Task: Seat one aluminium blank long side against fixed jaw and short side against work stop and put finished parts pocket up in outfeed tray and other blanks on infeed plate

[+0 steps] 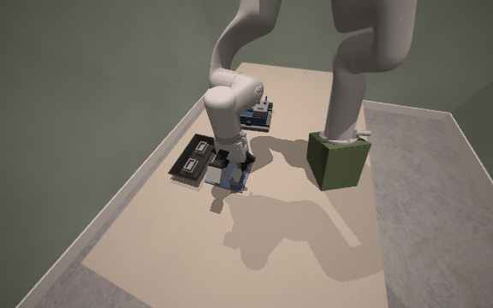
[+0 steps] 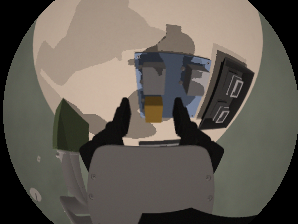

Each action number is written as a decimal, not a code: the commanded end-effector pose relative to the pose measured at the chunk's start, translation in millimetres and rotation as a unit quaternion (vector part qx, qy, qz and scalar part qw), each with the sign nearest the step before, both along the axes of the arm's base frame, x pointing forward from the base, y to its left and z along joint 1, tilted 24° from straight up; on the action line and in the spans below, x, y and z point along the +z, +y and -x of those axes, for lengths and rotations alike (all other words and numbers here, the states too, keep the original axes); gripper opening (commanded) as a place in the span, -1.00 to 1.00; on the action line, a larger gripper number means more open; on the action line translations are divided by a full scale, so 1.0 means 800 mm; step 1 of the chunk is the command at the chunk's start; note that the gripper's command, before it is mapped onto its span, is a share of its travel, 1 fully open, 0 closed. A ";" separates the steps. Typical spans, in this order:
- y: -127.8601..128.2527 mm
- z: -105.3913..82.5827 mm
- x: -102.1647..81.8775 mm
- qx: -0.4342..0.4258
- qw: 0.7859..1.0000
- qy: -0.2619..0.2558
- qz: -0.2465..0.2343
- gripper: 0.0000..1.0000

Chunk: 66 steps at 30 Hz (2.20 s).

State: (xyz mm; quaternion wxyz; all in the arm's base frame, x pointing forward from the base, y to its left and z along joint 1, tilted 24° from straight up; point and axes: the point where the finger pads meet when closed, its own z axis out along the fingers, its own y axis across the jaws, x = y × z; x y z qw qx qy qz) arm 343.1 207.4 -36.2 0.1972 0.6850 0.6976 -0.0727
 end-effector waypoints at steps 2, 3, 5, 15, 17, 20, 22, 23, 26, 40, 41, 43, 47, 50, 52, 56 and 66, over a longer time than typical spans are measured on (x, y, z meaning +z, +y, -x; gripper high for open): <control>-0.011 -0.010 -0.033 0.001 1.000 -0.004 -0.001 0.37; -0.012 -0.011 -0.036 0.001 1.000 -0.004 -0.001 0.37; -0.012 -0.011 -0.036 0.001 1.000 -0.004 -0.001 0.37; -0.022 -0.016 -0.061 0.001 1.000 -0.004 -0.001 0.37; -0.023 -0.017 -0.063 0.001 1.000 -0.004 -0.001 0.37; -0.024 -0.017 -0.066 0.001 1.000 -0.004 -0.001 0.37; -0.024 -0.017 -0.066 0.001 1.000 -0.004 -0.001 0.37; -0.024 -0.017 -0.066 0.001 1.000 -0.004 -0.001 0.37; -0.024 -0.017 -0.067 0.001 1.000 -0.004 -0.001 0.37; -0.024 -0.017 -0.067 0.001 1.000 -0.004 -0.001 0.37; -0.024 -0.017 -0.067 0.001 1.000 -0.004 -0.001 0.37; -0.024 -0.018 -0.067 0.001 1.000 -0.004 -0.001 0.37; -0.024 -0.018 -0.067 0.001 1.000 -0.004 -0.001 0.37; -0.024 -0.019 -0.067 0.001 1.000 -0.004 -0.001 0.37; -0.023 -0.019 -0.067 0.001 1.000 -0.004 -0.001 0.37; -0.023 -0.019 -0.067 0.001 1.000 -0.004 -0.001 0.37; -0.023 -0.019 -0.067 0.001 1.000 -0.004 -0.001 0.37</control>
